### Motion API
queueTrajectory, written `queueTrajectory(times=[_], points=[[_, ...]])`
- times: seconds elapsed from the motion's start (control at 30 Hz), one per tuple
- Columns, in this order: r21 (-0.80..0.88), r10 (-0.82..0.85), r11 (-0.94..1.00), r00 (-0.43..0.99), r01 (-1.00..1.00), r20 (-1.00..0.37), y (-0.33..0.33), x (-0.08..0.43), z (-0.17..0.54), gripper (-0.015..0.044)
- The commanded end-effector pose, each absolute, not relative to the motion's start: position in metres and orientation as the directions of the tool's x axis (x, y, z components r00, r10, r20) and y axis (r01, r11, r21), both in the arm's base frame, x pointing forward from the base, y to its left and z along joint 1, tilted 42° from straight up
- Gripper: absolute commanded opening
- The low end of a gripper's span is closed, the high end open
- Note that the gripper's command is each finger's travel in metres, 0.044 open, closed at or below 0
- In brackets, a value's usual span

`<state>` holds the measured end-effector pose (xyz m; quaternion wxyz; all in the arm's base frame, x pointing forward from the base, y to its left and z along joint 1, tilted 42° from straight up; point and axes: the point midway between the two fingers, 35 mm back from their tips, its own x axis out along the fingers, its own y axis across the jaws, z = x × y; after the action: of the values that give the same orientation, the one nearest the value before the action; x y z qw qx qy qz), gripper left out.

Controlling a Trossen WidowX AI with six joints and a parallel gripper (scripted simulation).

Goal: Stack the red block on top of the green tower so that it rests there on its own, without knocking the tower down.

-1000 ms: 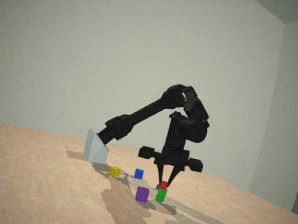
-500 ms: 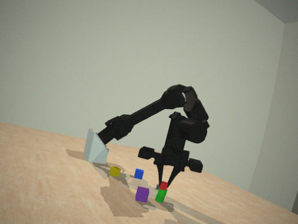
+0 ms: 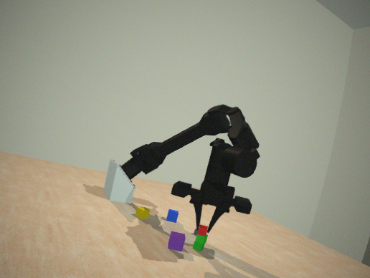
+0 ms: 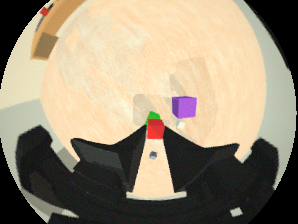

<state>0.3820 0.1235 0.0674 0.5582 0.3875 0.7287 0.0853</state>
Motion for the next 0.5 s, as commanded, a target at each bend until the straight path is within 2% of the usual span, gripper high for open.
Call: queueTrajectory(times=[0.0,0.3,0.47], points=[[0.558,0.66,0.686,-0.076,0.468,-0.748,0.1241,0.382,0.067,0.021],[0.558,0.66,0.686,-0.076,0.468,-0.748,0.1241,0.382,0.067,0.044],[0.558,0.66,0.686,-0.076,0.468,-0.748,0.1241,0.382,0.067,0.044]])
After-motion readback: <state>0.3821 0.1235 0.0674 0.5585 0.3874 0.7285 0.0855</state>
